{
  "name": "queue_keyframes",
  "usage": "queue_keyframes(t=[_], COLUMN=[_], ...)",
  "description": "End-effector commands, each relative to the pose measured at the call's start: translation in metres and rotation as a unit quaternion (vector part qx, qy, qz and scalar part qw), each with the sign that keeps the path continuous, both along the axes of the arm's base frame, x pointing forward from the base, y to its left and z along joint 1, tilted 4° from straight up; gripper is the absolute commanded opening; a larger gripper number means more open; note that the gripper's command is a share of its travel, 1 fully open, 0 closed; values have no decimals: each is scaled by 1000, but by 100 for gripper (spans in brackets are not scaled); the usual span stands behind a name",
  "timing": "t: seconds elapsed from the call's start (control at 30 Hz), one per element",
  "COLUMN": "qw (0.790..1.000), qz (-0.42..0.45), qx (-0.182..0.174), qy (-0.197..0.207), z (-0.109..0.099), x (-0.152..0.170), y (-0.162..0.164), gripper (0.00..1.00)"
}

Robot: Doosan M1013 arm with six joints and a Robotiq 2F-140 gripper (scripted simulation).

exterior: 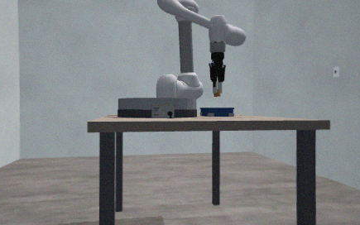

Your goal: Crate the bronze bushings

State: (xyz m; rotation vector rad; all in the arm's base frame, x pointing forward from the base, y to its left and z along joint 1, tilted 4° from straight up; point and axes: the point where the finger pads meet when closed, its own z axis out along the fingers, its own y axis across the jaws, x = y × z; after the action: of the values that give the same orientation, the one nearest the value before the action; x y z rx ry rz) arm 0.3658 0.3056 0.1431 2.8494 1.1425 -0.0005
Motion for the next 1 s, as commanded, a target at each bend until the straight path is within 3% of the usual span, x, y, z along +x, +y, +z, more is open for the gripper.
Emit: queue_keyframes(t=[0.0,0.3,0.97], qw=[1000,1000,1000], qz=[-2,-2,-2], qx=[-1,-1,-1], qy=[-1,-1,-1], z=[-17,-58,-60], x=[2,3,3], y=[0,-2,-3], gripper=[0,0,0])
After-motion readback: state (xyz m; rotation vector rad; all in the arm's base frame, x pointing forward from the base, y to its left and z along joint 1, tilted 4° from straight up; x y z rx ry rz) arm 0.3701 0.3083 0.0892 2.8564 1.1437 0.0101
